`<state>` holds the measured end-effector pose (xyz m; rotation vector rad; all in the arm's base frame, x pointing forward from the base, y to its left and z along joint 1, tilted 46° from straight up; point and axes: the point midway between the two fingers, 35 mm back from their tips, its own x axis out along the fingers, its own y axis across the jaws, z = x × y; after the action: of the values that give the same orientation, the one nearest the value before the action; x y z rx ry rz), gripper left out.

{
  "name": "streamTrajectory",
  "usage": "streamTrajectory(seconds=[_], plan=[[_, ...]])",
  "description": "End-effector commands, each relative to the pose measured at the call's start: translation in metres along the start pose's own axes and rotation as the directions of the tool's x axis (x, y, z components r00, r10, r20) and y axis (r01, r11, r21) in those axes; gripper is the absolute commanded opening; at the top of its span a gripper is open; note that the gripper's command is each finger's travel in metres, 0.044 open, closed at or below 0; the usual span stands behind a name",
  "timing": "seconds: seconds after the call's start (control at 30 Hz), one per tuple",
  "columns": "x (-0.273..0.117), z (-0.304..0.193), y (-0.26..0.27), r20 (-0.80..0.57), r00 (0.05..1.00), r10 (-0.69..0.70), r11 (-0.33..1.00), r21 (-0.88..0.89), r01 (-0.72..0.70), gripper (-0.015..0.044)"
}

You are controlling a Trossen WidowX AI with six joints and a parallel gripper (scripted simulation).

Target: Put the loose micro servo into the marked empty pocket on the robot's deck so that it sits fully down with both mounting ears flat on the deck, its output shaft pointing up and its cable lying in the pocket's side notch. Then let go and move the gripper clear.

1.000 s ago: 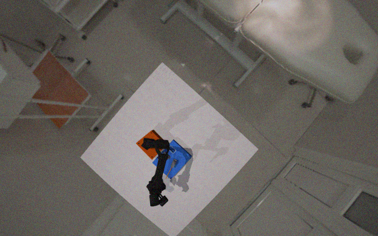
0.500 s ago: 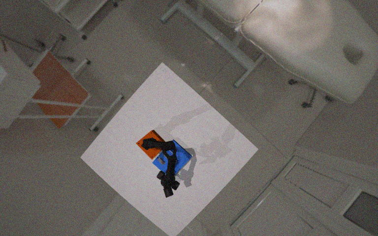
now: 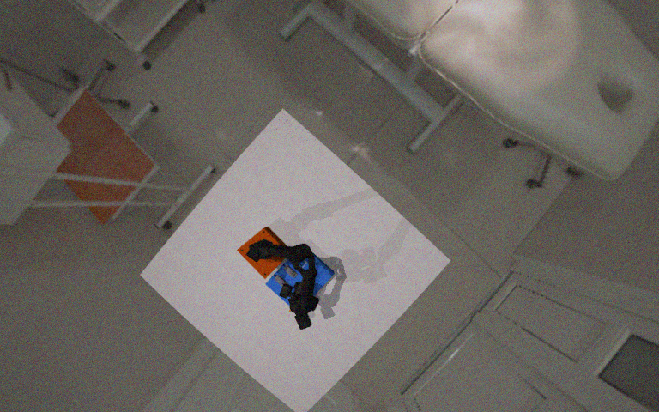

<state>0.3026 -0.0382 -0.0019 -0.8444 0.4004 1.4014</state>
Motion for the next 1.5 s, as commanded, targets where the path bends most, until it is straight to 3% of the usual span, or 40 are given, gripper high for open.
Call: streamTrajectory(seconds=[0.0, 0.7, 1.1, 1.27, 1.37, 1.47], plan=[[0.014, 0.002, 0.002, 0.011, 1.0, 0.005, 1.0, 0.006, -0.005, 0.044], [0.043, 0.004, 0.003, 0.013, 1.0, 0.004, 1.0, 0.006, -0.004, 0.044], [0.043, 0.004, 0.003, 0.013, 1.0, 0.004, 1.0, 0.006, -0.004, 0.0125], [0.043, 0.004, 0.003, 0.013, 1.0, 0.004, 1.0, 0.006, -0.004, 0.0092], [0.037, 0.003, 0.003, 0.012, 1.0, 0.004, 1.0, 0.006, -0.004, 0.0013], [0.023, 0.004, 0.005, 0.011, 1.0, 0.005, 1.0, 0.006, -0.005, 0.0]])
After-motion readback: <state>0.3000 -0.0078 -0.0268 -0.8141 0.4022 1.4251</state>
